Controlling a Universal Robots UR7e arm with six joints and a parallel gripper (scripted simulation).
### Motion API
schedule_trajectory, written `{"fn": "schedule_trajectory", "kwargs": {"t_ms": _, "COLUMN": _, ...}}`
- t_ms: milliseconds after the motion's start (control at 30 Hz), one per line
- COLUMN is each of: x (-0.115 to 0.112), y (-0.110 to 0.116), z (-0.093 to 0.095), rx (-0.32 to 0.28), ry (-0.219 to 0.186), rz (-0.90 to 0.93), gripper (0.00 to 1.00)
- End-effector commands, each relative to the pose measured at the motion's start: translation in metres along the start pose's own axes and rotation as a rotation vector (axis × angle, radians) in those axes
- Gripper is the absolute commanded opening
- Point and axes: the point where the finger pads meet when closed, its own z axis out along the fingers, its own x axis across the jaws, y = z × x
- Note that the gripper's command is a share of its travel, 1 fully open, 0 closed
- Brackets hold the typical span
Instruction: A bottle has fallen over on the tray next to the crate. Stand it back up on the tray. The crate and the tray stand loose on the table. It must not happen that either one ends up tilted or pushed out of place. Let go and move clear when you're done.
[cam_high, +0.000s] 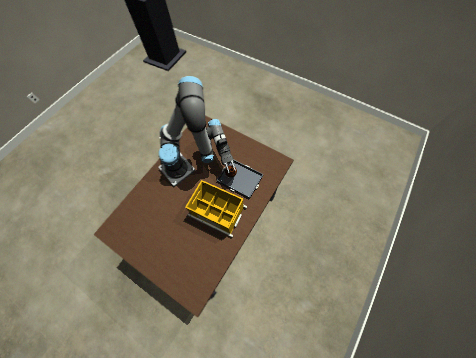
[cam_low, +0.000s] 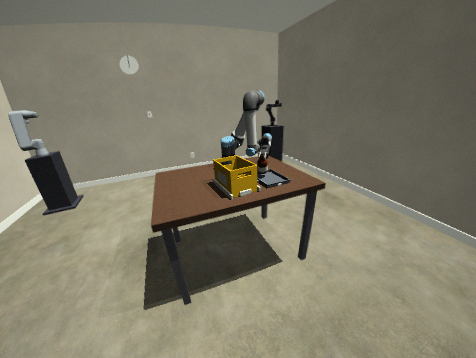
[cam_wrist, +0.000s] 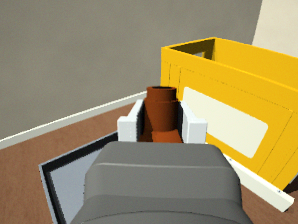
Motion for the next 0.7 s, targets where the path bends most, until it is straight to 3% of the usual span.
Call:
{"fn": "schedule_trajectory", "kwargs": {"t_ms": 0, "x": -0.001, "y": 0.006, "z": 0.003, "rx": 0.003, "ry": -0.003, "rz": 0.005, "gripper": 0.0}}
{"fn": "schedule_trajectory", "kwargs": {"t_ms": 667, "x": -0.001, "y": 0.02, "z": 0.008, "rx": 0.003, "ry": -0.003, "rz": 0.004, "gripper": 0.0}}
